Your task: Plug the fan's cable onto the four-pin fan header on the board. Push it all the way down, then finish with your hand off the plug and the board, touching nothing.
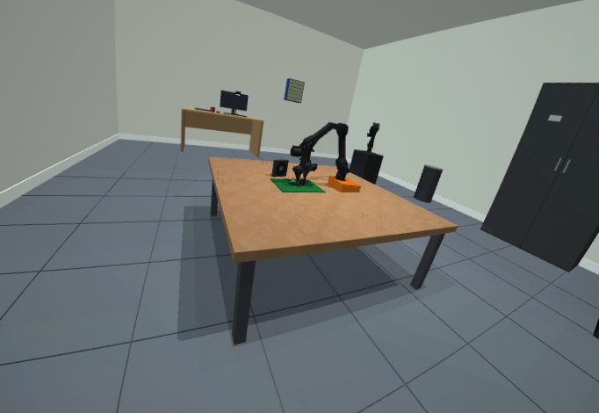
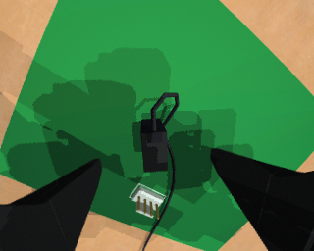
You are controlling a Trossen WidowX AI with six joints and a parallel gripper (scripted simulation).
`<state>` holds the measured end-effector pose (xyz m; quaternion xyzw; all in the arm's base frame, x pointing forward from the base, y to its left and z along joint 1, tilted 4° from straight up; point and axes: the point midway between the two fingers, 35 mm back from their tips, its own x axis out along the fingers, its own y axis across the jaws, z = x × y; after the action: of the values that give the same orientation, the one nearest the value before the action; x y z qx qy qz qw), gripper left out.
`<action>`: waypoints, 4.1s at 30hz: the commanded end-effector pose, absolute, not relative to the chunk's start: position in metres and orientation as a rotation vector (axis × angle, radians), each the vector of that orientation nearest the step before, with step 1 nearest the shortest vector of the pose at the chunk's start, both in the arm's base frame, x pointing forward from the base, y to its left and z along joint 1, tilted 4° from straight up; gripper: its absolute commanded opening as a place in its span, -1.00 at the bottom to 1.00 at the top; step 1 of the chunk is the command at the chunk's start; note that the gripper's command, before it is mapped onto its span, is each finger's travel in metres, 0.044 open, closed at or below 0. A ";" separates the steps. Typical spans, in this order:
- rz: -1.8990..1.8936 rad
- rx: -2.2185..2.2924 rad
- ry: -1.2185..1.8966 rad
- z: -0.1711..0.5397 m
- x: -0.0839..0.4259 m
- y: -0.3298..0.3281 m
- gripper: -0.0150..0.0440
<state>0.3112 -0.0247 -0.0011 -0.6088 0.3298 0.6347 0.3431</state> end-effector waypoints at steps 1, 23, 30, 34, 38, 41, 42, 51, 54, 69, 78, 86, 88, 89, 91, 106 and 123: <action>1.654 -1.570 0.858 -0.009 0.308 -0.023 1.00; 1.655 -1.581 0.857 -0.019 0.309 -0.024 0.11; 1.655 -1.581 0.857 -0.019 0.309 -0.024 -0.45; 1.654 -1.578 0.857 -0.008 0.310 -0.024 -0.49; 1.654 -1.570 0.858 0.031 0.310 -0.026 -0.49; 1.654 -1.570 0.858 0.031 0.310 -0.026 -0.49; 1.654 -1.570 0.858 0.030 0.311 -0.026 -0.49; 1.476 -1.392 1.027 0.030 0.315 -0.033 -0.49; 1.403 -1.319 1.088 0.030 0.316 -0.036 -0.49; 1.022 -0.942 1.338 0.029 0.324 -0.050 -0.49; 0.784 -0.708 1.447 0.029 0.328 -0.058 -0.49; 0.569 -0.497 1.519 0.028 0.331 -0.066 -0.49; 0.514 -0.444 1.533 0.028 0.332 -0.068 -0.49; 0.487 -0.418 1.540 0.028 0.333 -0.069 -0.49; 0.433 -0.365 1.552 0.028 0.333 -0.071 -0.49; 0.039 0.017 1.598 0.027 0.339 -0.086 -0.49; -0.028 0.083 1.599 0.028 0.334 -0.089 -0.49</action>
<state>0.3366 -0.0890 0.0283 0.0358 0.7146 -0.0083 0.6986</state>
